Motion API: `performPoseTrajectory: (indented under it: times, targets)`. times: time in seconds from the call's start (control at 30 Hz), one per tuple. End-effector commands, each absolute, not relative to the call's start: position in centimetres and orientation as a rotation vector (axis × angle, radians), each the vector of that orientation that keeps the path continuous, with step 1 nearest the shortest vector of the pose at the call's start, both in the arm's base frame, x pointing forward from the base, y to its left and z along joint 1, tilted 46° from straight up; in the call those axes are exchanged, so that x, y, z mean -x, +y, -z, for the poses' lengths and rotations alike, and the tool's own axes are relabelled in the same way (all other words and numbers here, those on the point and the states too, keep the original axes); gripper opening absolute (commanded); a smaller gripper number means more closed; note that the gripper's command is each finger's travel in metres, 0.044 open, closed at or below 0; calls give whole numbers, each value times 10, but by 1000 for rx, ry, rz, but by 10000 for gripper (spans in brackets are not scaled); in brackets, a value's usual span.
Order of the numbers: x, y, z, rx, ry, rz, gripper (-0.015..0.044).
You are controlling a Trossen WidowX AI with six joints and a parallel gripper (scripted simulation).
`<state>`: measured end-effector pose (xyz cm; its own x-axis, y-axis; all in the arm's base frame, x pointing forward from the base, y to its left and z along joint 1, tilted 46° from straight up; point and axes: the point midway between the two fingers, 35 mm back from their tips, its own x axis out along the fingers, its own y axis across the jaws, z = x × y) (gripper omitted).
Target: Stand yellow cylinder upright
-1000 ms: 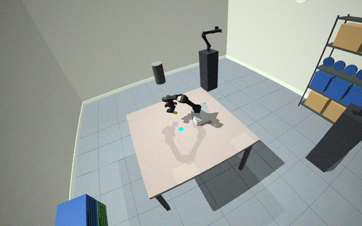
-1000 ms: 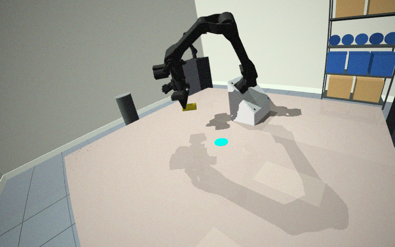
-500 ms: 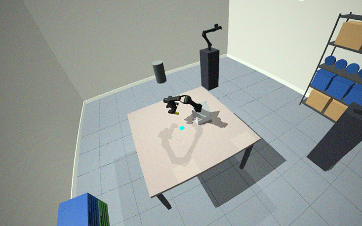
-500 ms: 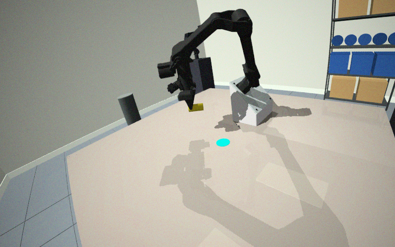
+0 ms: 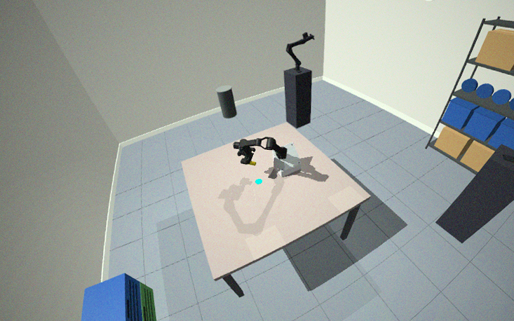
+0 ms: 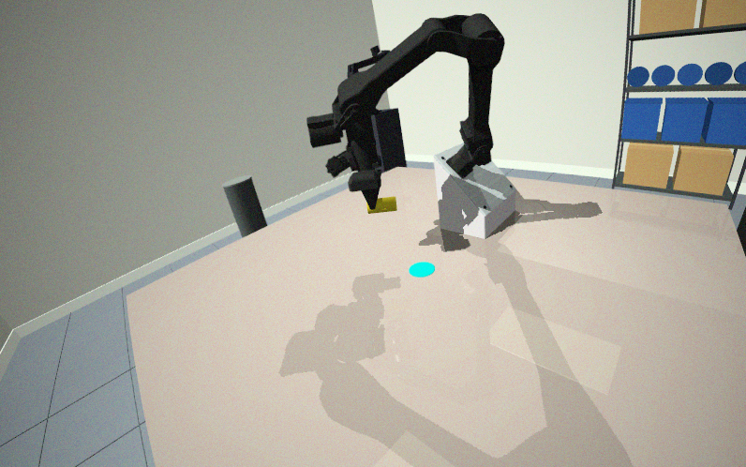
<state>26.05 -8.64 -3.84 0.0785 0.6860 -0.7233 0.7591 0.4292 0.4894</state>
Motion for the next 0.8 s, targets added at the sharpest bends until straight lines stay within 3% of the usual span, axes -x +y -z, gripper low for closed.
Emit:
performPoseTrajectory:
  times: [0.0,0.77]
  targets:
    - [-261,-78,30,-1293,1634,84,105]
    - [-256,-30,-16,-1292,1630,56,105]
